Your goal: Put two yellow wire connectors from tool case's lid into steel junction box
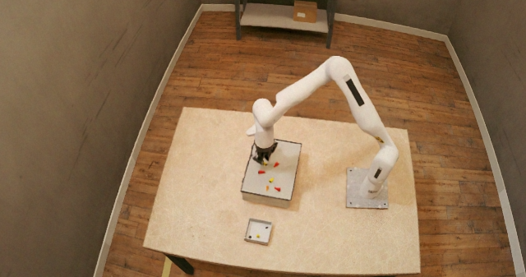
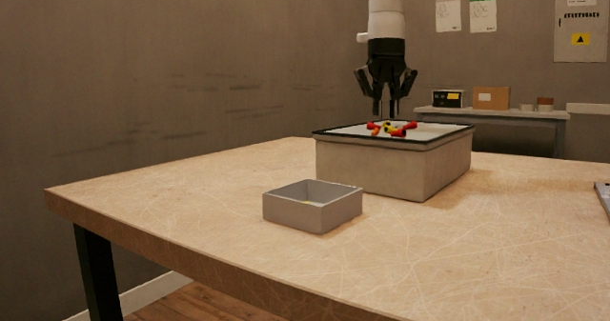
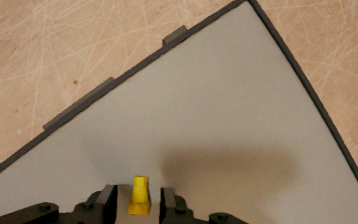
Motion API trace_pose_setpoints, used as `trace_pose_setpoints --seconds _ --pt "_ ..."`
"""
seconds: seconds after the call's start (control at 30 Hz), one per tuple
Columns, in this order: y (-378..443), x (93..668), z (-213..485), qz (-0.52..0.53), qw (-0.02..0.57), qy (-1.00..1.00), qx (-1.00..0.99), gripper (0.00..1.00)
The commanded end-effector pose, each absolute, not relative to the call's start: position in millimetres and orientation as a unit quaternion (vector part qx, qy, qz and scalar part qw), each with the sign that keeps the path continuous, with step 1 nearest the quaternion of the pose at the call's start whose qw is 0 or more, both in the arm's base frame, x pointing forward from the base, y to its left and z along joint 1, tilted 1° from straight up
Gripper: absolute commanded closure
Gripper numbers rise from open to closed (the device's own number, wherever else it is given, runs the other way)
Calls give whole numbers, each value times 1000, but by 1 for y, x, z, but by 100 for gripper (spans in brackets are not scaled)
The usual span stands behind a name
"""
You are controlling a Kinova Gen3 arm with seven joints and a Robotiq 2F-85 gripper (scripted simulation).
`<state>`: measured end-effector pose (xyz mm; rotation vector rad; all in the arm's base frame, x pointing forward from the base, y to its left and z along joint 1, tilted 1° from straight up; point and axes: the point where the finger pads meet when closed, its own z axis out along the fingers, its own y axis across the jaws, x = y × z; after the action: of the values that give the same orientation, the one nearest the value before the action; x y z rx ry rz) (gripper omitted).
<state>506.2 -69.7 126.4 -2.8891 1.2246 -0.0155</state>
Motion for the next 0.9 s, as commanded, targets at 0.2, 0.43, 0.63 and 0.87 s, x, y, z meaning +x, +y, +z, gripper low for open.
trace_pose_setpoints --seconds 0.2,0.43,0.63,0.87 --pt "-70 507 121 -6 2 390 -921 64" --pt "-70 507 110 -6 2 390 -921 64" --pt "-70 507 110 -6 2 390 -921 64" --pt "-70 507 110 -6 2 390 -921 82"
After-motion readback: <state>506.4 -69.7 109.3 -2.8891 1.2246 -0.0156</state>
